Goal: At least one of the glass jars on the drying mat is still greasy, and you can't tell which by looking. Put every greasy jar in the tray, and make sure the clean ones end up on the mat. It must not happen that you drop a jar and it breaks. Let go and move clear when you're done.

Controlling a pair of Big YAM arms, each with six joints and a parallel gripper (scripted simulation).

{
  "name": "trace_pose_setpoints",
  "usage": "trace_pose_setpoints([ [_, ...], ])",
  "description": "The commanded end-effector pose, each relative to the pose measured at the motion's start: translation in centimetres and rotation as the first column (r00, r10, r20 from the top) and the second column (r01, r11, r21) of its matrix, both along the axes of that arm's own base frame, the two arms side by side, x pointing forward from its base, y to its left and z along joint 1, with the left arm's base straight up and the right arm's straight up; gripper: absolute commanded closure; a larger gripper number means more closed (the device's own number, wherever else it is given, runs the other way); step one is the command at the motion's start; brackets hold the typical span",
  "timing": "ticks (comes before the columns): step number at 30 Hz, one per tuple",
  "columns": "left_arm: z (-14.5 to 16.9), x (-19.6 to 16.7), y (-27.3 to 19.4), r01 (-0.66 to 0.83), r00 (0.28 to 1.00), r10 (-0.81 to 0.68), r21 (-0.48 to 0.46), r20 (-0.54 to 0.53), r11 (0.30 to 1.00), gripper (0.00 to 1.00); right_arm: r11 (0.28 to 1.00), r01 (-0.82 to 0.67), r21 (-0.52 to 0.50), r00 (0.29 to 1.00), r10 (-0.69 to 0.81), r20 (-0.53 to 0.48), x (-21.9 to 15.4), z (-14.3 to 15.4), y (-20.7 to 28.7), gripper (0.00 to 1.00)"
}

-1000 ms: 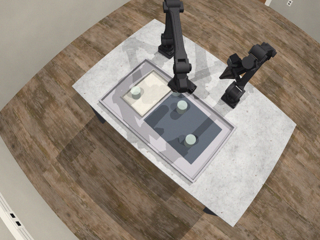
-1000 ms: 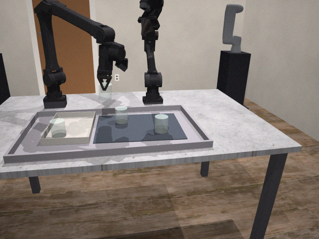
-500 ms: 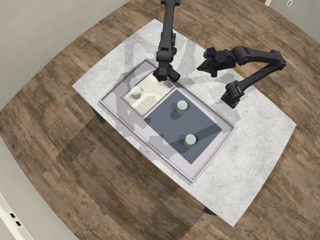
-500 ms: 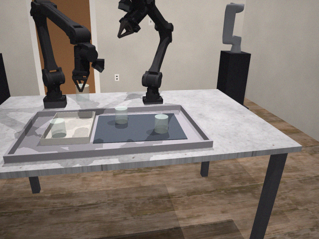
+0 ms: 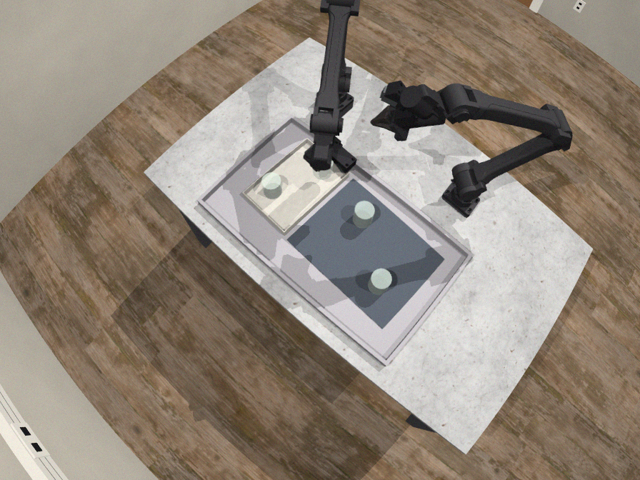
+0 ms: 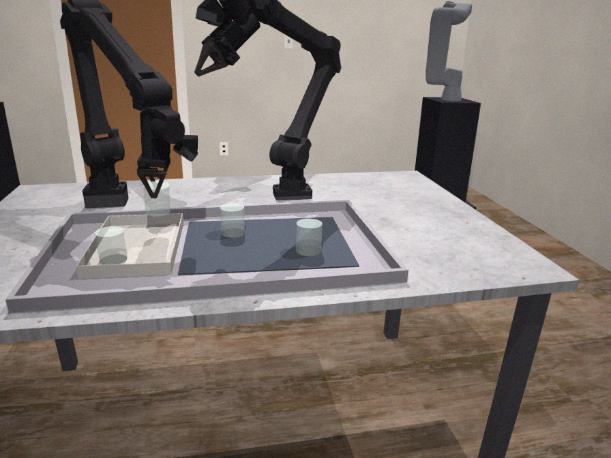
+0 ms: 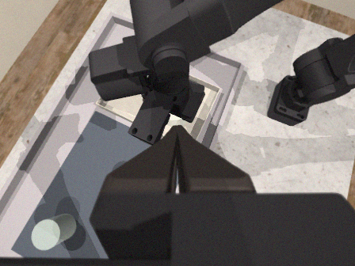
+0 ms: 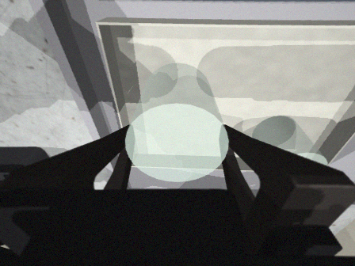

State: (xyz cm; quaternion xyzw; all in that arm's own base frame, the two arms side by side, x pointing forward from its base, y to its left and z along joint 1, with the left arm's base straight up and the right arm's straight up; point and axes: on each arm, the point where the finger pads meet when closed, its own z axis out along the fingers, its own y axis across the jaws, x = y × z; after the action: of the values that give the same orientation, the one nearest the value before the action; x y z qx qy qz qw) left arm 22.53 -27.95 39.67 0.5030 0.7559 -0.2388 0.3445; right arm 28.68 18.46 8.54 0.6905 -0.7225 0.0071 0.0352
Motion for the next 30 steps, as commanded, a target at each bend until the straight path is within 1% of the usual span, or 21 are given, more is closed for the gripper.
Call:
trace_pose_setpoints([
  [1, 4.3, 0.7, -1.2, 0.006, 0.998, -0.002, -0.062, 0.067, 0.998, 1.00, 1.000, -0.008, 0.003, 1.000, 0.008, -0.002, 0.5, -4.6, -0.2, 0.41],
  [4, 4.3, 0.9, -1.0, 0.001, 0.998, 0.004, -0.063, 0.067, 0.998, 1.00, 1.000, -0.008, 0.003, 1.000, 0.008, -0.003, 0.6, -5.7, -0.2, 0.41],
  [7, 4.3, 0.9, -1.0, 0.001, 0.998, 0.003, -0.063, 0.067, 0.998, 1.00, 1.000, -0.009, 0.022, 1.000, 0.008, 0.027, 2.6, -5.0, 1.0, 0.41],
  [9, 4.3, 0.9, -1.0, 0.001, 0.998, 0.003, -0.063, 0.067, 0.998, 1.00, 1.000, -0.009, 0.022, 1.000, 0.008, 0.027, 2.6, -5.0, 1.0, 0.41],
  [10, 4.3, 0.9, -1.0, 0.001, 0.998, 0.003, -0.063, 0.067, 0.998, 1.00, 1.000, -0.007, 0.030, 0.999, 0.006, 0.041, 2.9, -4.0, 1.2, 0.41],
  [12, 4.3, 0.9, -1.0, 0.001, 0.998, 0.003, -0.063, 0.067, 0.998, 1.00, 1.000, -0.005, 0.027, 0.999, 0.004, 0.036, 1.9, -4.1, 0.5, 0.41],
  [14, 4.3, 0.9, -1.0, 0.001, 0.998, 0.003, -0.063, 0.067, 0.998, 1.00, 1.000, -0.002, 0.024, 1.000, 0.002, 0.032, 1.9, -5.0, 0.5, 0.41],
  [16, 4.3, 0.9, -1.0, 0.001, 0.998, 0.003, -0.063, 0.067, 0.998, 1.00, 1.000, -0.003, 0.003, 1.000, 0.003, -0.002, 0.7, -7.0, -0.2, 0.41],
  [18, 4.3, 0.9, -1.0, 0.001, 0.998, 0.003, -0.063, 0.067, 0.998, 1.00, 1.000, -0.004, 0.007, 1.000, 0.004, 0.006, 0.2, -5.7, 0.0, 0.18],
  [19, 4.3, 0.9, -1.0, 0.001, 0.998, 0.003, -0.063, 0.067, 0.998, 1.00, 1.000, -0.005, 0.017, 1.000, 0.005, 0.021, 0.5, -4.8, 0.5, 0.11],
  [20, 4.3, 0.9, -1.0, 0.001, 0.998, 0.003, -0.063, 0.067, 0.998, 1.00, 1.000, 0.002, 0.025, 0.999, -0.003, 0.034, 1.1, -3.8, 0.7, 0.11],
  [21, 4.3, 0.9, -1.0, 0.001, 0.998, 0.003, -0.063, 0.067, 0.998, 1.00, 1.000, 0.001, 0.030, 0.999, -0.002, 0.042, 1.4, -2.8, 1.0, 0.00],
  [24, 4.3, 0.9, -1.0, 0.001, 0.998, 0.003, -0.063, 0.067, 0.998, 1.00, 0.999, -0.005, 0.037, 0.999, 0.003, 0.052, 1.7, -0.5, 1.5, 0.00],
  [26, 4.3, 0.9, -1.0, 0.001, 0.998, 0.003, -0.063, 0.067, 0.998, 1.00, 0.999, -0.005, 0.037, 0.999, 0.003, 0.052, 1.7, -0.5, 1.5, 0.00],
  [30, 4.3, 0.9, -1.0, 0.001, 0.998, 0.003, -0.063, 0.067, 0.998, 1.00, 0.999, -0.012, 0.037, 0.999, 0.010, 0.052, 1.6, 1.5, 1.7, 0.00],
])
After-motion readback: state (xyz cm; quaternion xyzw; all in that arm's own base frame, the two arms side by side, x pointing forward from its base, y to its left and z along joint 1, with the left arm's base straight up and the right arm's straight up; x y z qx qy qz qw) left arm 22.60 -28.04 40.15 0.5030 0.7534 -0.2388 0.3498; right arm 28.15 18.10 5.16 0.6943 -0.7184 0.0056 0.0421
